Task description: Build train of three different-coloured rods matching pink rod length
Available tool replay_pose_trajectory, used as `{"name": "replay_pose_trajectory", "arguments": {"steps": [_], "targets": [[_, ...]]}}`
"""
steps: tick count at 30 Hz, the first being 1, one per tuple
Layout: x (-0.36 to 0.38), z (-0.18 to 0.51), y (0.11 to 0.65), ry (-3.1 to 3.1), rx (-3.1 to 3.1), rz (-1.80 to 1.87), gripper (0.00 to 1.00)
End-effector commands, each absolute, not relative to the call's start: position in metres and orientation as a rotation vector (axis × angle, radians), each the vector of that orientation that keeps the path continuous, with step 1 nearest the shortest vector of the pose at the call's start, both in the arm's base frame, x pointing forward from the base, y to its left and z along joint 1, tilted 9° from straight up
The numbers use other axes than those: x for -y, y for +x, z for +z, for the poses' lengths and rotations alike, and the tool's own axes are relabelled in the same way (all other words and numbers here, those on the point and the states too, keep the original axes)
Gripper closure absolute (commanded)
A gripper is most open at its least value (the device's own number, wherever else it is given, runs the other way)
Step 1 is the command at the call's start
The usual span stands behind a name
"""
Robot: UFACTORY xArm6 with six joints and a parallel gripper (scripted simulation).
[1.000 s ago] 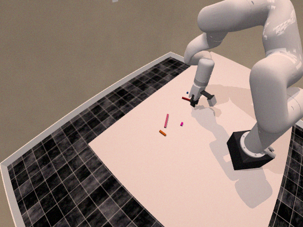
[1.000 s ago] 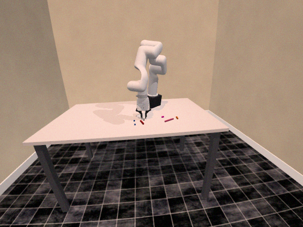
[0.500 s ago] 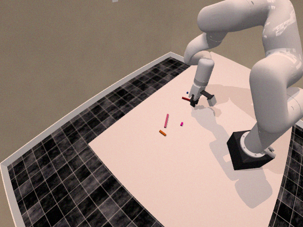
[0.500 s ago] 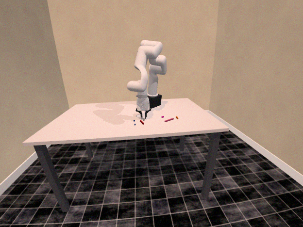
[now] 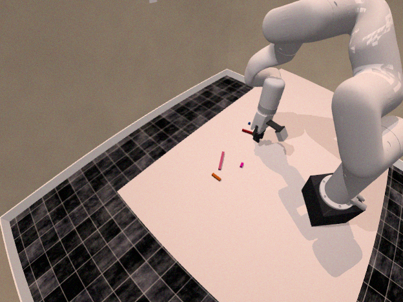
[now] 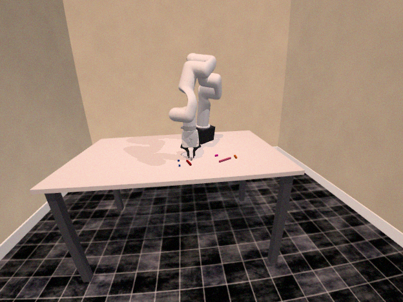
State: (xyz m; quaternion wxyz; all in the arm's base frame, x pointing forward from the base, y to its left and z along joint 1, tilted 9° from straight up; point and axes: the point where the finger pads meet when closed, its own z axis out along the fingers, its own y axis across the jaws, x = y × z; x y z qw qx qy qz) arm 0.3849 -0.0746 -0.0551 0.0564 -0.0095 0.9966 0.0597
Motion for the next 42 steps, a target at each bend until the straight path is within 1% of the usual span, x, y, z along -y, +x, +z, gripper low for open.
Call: {"name": "replay_pose_trajectory", "arguments": {"steps": [1,42], "targets": [[0.0751,-0.0541,0.386,-0.029,-3.021,0.18,0.76],[0.0741,-0.0619,0.3869,-0.029,-3.021,0.18,0.76]]}}
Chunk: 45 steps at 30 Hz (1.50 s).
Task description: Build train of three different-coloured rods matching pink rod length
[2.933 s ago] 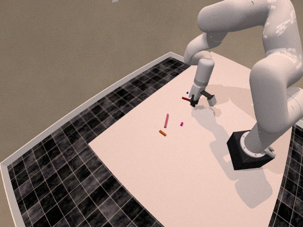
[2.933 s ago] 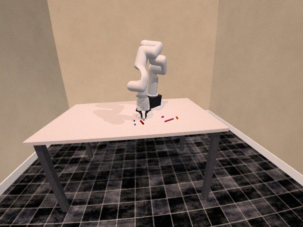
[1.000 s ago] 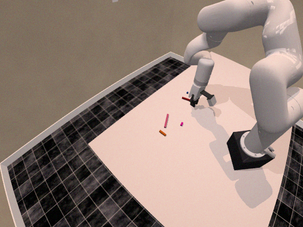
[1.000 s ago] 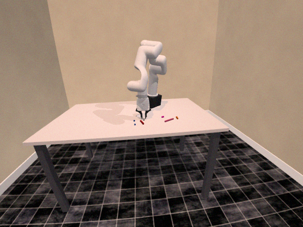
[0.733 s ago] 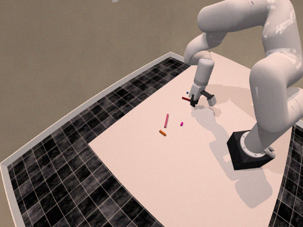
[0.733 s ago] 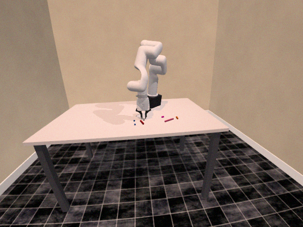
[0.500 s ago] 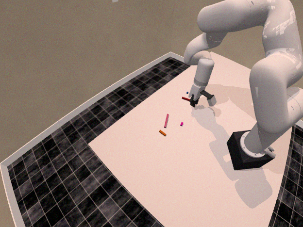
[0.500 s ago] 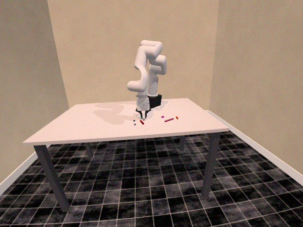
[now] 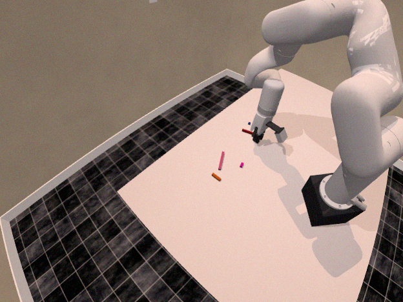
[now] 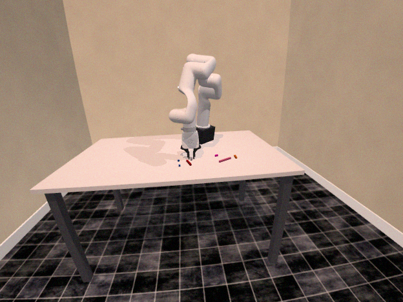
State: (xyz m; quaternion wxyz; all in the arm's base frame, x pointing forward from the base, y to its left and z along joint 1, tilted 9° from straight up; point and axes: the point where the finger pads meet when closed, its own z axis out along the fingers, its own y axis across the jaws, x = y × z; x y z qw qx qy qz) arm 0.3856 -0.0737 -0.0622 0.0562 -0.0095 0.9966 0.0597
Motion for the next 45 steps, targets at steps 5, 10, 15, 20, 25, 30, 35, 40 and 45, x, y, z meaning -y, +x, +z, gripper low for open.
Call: {"name": "replay_pose_trajectory", "arguments": {"steps": [5,10,15,20,25,30,35,40,45], "targets": [[0.0737,-0.0657,0.3873,-0.029,-3.021,0.18,0.76],[0.0734,-0.0677,0.3876,-0.029,-3.021,0.18,0.76],[0.0734,-0.068,0.3876,-0.029,-3.021,0.18,0.76],[0.0734,-0.068,0.3876,-0.029,-3.021,0.18,0.76],[0.0734,-0.068,0.3876,-0.029,-3.021,0.18,0.76],[0.0734,-0.068,0.3876,-0.029,-3.021,0.18,0.76],[0.0734,-0.068,0.3876,-0.029,-3.021,0.18,0.76],[0.0734,-0.068,0.3876,-0.029,-3.021,0.18,0.76],[0.0734,-0.068,0.3876,-0.029,-3.021,0.18,0.76]]}}
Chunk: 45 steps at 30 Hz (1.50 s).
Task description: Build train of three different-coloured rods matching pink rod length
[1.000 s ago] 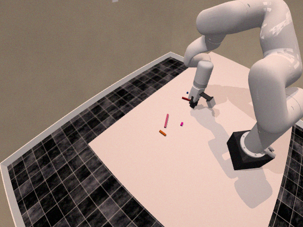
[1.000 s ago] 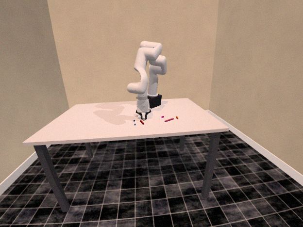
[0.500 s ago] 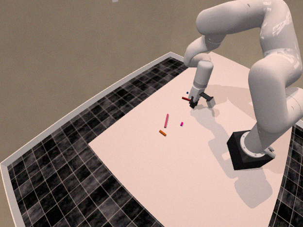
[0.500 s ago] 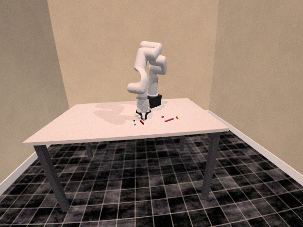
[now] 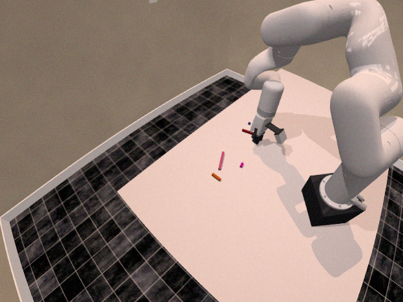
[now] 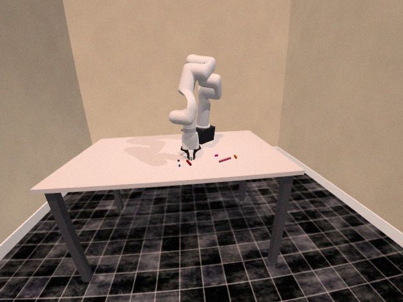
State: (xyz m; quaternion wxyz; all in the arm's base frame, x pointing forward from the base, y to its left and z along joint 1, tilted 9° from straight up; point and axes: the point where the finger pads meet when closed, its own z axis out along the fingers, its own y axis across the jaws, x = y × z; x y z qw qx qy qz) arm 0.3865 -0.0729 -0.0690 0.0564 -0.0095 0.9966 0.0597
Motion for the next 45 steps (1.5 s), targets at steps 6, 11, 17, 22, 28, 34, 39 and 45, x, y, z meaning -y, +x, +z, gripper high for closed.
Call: {"name": "replay_pose_trajectory", "arguments": {"steps": [6,11,17,22,28,34,39,45], "targets": [[0.0734,-0.068,0.3876,-0.029,-3.021,0.18,0.96],[0.0734,-0.068,0.3876,-0.029,-3.021,0.18,0.96],[0.0734,-0.068,0.3876,-0.029,-3.021,0.18,0.96],[0.0734,-0.068,0.3876,-0.029,-3.021,0.18,0.96],[0.0734,-0.068,0.3876,-0.029,-3.021,0.18,0.96],[0.0734,-0.068,0.3876,-0.029,-3.021,0.18,0.96],[0.0734,-0.0679,0.3876,-0.029,-3.021,0.18,0.96],[0.0745,-0.0584,0.3865,-0.029,-3.021,0.18,0.96]]}}
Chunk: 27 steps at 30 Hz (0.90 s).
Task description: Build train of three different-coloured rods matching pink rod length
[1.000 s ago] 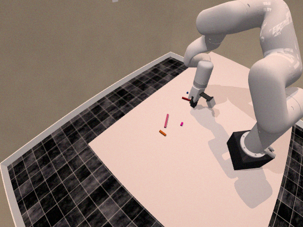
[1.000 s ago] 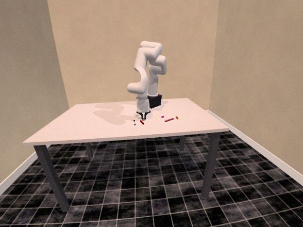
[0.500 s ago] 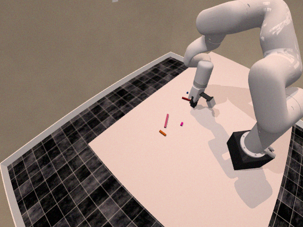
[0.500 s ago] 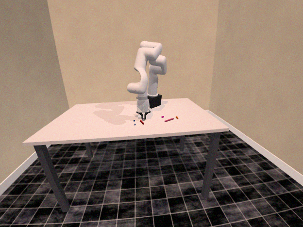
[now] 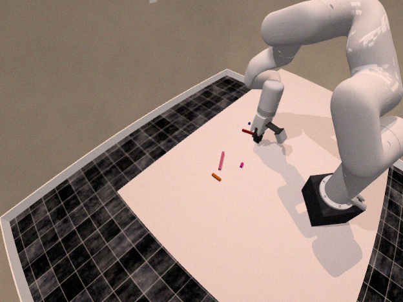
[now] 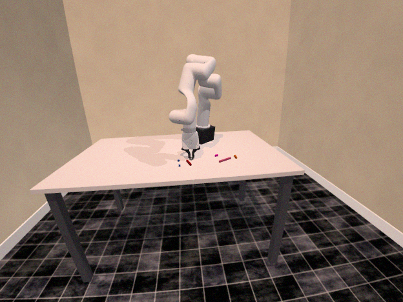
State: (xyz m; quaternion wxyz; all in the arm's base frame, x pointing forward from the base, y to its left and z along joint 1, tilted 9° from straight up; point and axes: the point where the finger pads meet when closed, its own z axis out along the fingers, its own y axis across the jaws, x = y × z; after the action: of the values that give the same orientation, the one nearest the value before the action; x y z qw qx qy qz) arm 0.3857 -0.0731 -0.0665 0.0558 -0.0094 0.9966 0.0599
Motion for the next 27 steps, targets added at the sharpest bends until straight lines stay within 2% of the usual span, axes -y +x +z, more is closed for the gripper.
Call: {"name": "replay_pose_trajectory", "arguments": {"steps": [1,10,27], "targets": [[0.075,-0.054,0.386,-0.029,-3.021,0.18,0.96],[0.083,0.008,0.379,-0.029,-3.021,0.18,0.96],[0.085,0.031,0.376,-0.029,-3.021,0.18,0.96]]}}
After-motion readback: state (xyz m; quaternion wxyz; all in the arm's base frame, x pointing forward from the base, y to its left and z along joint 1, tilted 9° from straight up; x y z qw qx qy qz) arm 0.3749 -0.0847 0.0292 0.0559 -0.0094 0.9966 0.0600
